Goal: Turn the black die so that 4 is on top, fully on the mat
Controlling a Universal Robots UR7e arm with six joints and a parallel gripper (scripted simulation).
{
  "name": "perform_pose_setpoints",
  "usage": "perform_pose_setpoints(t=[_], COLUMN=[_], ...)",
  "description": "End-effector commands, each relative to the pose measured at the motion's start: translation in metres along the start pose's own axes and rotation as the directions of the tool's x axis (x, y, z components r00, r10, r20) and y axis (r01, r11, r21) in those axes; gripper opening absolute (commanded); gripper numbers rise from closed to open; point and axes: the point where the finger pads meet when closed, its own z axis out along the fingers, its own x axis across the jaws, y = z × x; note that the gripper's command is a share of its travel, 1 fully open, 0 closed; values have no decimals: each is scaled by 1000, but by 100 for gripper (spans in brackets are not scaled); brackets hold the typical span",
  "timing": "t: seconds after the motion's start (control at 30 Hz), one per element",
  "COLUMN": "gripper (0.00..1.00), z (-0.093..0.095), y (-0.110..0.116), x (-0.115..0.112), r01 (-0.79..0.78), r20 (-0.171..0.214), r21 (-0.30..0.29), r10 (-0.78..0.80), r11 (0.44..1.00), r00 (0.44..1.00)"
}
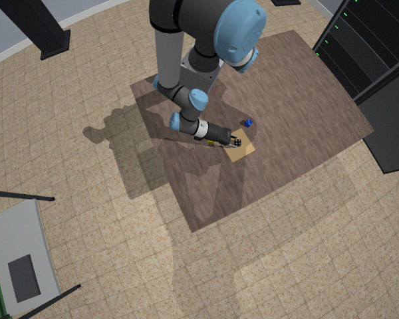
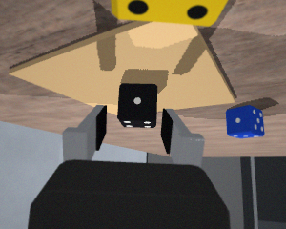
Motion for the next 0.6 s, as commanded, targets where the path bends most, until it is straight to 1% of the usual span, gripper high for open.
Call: perform_pose_setpoints(t=[0.0,0.3,0.43,0.57], gripper=[87,87,87,87], z=[-13,-15,-20,-27], y=[0,2,11,24], x=[0,0,0,0], r01=[4,4,4,4], r20=[-5,-5,-5,-5], r21=[-2,-2,-2,-2], r10=[-4,-4,-4,-4], r11=[1000,1000,1000,1000], r00=[1000,1000,1000,1000])
